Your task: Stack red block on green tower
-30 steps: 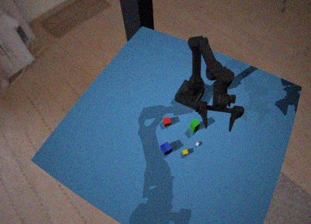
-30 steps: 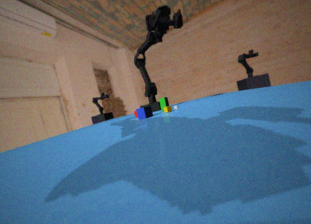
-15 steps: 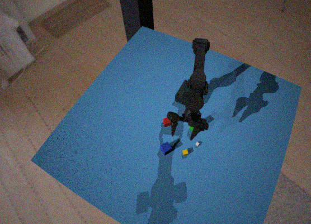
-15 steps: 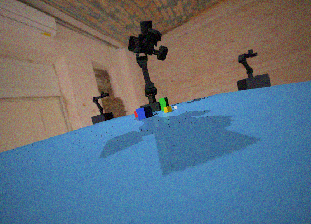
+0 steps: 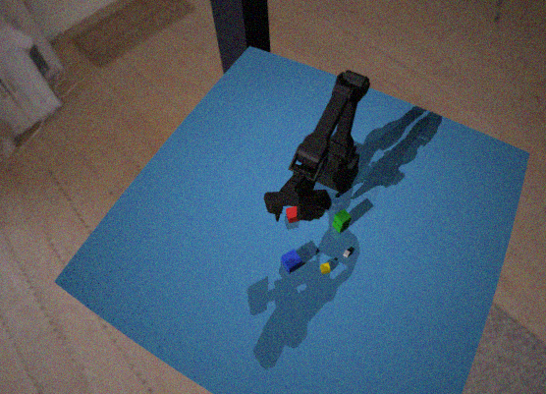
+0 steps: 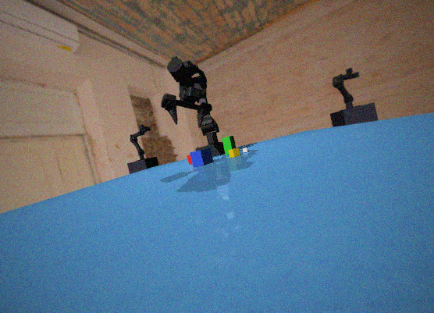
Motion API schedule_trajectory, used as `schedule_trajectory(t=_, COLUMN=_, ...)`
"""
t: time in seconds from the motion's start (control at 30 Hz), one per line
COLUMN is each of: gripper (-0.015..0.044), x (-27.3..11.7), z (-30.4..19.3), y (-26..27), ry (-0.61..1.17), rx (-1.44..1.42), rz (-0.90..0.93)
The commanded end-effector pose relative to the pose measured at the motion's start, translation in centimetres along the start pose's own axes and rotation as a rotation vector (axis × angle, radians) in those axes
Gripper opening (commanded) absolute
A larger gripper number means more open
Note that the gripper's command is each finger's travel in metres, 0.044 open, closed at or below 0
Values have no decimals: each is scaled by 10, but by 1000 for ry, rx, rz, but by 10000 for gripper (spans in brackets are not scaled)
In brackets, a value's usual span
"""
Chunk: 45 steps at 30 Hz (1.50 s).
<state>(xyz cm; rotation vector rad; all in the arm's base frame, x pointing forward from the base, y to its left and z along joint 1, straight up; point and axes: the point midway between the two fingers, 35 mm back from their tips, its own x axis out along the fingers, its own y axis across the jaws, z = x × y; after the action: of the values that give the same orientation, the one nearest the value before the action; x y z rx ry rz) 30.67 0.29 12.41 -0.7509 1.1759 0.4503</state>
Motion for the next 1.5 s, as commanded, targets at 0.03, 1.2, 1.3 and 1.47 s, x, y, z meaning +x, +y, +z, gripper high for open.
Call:
schedule_trajectory(t=0.03, gripper=440, x=15, z=-46, y=11, ry=112, rx=-32, rz=151)
schedule_trajectory(t=1.2, gripper=440, x=77, z=-89, y=39, ry=172, rx=-44, rz=282)
schedule_trajectory(t=1.3, gripper=440, x=82, z=-89, y=40, ry=172, rx=-44, rz=282)
schedule_trajectory(t=1.47, gripper=440, x=89, z=-91, y=42, ry=172, rx=-44, rz=282)
